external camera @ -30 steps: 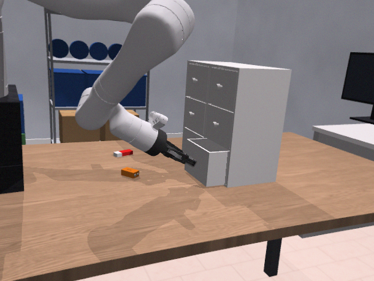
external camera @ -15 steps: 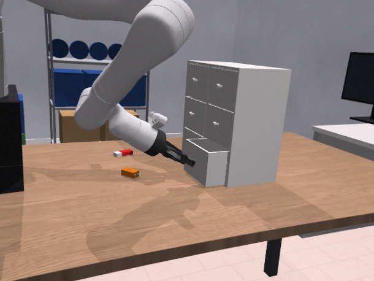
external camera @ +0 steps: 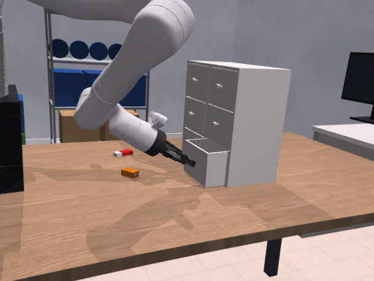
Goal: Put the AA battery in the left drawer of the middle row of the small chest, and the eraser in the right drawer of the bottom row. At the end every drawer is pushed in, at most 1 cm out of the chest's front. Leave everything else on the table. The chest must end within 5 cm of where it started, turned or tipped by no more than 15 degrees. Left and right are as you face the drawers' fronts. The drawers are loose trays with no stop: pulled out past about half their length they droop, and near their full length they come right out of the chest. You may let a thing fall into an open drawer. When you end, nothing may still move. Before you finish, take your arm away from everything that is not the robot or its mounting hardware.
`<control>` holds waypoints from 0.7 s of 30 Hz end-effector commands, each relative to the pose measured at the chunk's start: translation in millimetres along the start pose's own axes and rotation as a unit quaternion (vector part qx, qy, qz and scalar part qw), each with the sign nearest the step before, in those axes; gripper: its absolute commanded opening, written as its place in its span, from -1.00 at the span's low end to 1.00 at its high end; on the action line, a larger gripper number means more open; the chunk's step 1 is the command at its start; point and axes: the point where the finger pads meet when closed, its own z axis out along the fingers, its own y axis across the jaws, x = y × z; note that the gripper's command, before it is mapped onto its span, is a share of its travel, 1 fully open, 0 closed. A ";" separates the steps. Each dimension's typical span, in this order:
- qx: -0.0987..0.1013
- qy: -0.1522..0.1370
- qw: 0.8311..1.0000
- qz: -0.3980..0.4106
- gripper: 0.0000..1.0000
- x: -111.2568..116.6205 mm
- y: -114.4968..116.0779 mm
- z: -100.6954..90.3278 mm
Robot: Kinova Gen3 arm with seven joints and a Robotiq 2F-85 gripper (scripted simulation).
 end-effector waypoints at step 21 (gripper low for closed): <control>0.000 -0.001 1.000 0.000 -0.34 -15.5 0.0 -26.2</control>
